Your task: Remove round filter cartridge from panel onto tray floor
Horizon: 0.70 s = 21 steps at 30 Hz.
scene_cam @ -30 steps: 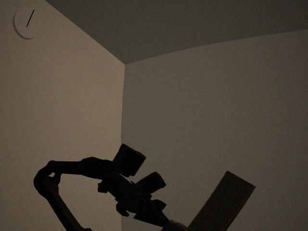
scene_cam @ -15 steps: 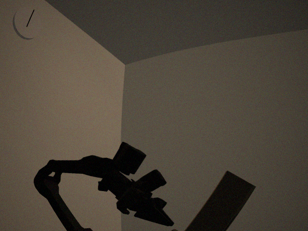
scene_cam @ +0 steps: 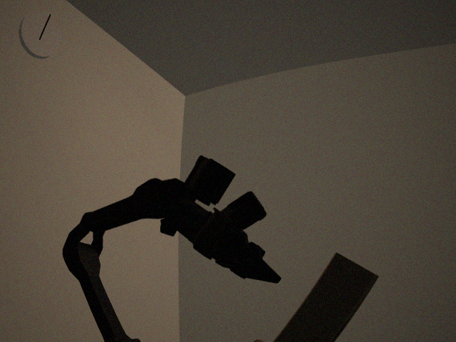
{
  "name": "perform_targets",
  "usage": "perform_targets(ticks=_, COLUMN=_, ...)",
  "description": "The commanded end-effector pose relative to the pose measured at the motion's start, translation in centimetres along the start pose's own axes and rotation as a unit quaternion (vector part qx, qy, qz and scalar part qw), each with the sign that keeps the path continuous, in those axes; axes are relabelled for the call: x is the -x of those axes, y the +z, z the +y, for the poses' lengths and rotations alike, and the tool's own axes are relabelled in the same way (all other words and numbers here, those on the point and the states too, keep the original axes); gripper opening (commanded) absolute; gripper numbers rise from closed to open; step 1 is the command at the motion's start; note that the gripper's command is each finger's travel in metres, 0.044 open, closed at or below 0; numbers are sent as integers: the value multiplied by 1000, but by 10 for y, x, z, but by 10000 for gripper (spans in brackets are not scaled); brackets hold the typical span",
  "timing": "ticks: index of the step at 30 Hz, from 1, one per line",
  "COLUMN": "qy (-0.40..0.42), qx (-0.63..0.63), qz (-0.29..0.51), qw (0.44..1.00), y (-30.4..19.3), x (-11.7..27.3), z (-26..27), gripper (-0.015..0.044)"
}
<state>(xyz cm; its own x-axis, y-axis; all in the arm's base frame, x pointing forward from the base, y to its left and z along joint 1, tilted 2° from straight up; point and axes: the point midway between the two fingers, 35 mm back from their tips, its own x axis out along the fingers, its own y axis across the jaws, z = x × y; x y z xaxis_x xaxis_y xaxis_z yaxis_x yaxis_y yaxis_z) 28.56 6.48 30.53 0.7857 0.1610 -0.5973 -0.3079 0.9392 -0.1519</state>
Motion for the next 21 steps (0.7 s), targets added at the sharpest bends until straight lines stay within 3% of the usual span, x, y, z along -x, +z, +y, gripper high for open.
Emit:
perform_targets(ticks=1, qy=-3, qx=-1, qz=-9, qw=1000, y=27, x=22, z=-5, gripper=315)
perform_targets(ticks=4, qy=-3, qx=-1, qz=-10, qw=1000, y=37, x=31, z=-7, gripper=394)
perform_targets(ticks=8, qy=8, qx=-28, qz=58, qw=998, y=0, x=12, z=0, gripper=305)
perform_targets(ticks=14, qy=17, qx=-86, qz=208, qw=974, y=-84, x=-12, z=16, gripper=305)
perform_targets(ticks=21, qy=17, qx=-87, qz=212, qw=973, y=-88, x=-16, z=17, gripper=305)
